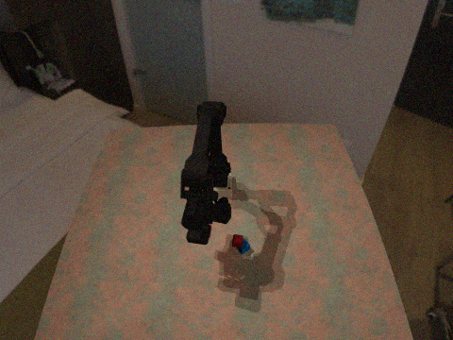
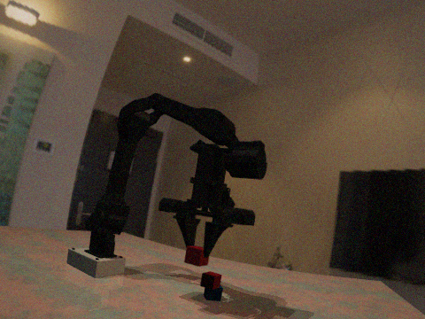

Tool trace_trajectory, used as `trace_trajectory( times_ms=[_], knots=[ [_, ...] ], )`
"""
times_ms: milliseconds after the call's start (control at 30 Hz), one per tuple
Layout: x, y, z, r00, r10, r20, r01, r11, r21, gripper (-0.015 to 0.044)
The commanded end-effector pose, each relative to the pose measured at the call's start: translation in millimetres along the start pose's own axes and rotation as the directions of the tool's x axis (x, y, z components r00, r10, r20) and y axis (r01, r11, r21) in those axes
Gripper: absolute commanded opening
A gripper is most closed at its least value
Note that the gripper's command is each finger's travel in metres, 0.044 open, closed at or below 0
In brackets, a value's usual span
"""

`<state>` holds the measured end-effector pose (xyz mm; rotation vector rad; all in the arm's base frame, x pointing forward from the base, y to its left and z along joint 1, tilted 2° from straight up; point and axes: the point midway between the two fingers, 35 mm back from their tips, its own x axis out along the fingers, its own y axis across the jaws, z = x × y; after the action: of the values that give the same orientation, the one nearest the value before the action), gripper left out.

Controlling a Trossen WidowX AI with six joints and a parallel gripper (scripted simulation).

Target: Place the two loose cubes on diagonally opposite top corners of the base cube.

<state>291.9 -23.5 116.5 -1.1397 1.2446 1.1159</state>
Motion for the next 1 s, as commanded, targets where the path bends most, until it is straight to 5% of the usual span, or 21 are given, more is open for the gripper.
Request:
trace_trajectory(
  times_ms=[0, 967],
  knots=[
    [1.6, -2.0, 14.3, 1.0, 0.0, 0.008, -0.001, 1.0, 0.01, 0.0105],
    [6.2, 4.0, 106.9, 1.0, 0.013, 0.012, -0.014, 0.999, 0.046, 0.0105]
  ],
)
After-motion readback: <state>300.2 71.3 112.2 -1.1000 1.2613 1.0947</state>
